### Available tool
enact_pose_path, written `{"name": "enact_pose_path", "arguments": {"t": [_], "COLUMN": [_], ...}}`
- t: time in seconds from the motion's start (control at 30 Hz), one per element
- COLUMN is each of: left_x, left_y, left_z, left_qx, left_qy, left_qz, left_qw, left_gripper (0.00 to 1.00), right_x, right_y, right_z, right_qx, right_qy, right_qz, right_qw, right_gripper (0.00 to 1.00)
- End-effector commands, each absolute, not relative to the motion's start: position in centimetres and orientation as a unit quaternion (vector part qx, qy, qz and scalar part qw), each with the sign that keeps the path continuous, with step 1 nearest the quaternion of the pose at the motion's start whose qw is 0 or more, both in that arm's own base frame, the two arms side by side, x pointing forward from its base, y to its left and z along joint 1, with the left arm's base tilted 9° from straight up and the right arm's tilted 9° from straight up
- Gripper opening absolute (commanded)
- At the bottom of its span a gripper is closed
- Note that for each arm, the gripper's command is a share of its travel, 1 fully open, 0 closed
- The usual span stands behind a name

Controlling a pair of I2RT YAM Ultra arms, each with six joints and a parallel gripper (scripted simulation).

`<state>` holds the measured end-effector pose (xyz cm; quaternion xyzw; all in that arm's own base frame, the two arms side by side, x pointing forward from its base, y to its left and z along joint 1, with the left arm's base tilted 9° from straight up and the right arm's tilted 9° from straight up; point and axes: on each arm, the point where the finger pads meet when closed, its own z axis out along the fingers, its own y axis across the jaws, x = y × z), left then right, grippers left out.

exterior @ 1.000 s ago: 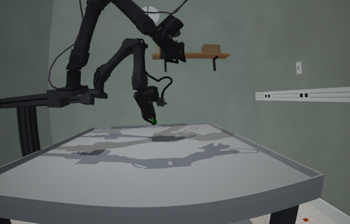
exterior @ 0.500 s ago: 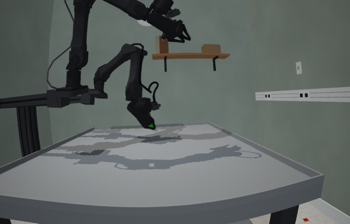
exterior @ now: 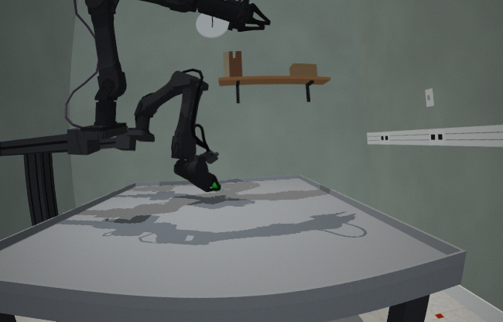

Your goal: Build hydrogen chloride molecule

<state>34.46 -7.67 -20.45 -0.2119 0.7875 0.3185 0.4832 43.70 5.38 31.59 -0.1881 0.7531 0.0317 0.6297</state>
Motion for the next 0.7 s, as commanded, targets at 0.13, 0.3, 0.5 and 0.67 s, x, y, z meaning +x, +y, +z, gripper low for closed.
{"name": "enact_pose_path", "arguments": {"t": [0.13, 0.3, 0.5, 0.67], "left_x": [35.3, 34.9, 34.6, 34.4], "left_y": [-9.2, -9.4, -9.5, -9.7], "left_z": [-19.8, -20.1, -20.3, -20.5], "left_qx": [-0.269, -0.286, -0.296, -0.297], "left_qy": [0.732, 0.710, 0.697, 0.696], "left_qz": [0.276, 0.255, 0.242, 0.237], "left_qw": [0.562, 0.590, 0.607, 0.609], "left_gripper": [0.00, 0.00, 0.00, 0.00], "right_x": [41.6, 39.7, 38.0, 37.2], "right_y": [3.8, 1.6, 0.2, -0.6], "right_z": [37.5, 40.6, 42.6, 41.7], "right_qx": [-0.106, -0.044, 0.002, 0.024], "right_qy": [0.734, 0.715, 0.699, 0.705], "right_qz": [0.018, 0.006, 0.001, -0.002], "right_qw": [0.670, 0.698, 0.715, 0.709], "right_gripper": [0.36, 0.36, 0.36, 0.36]}}
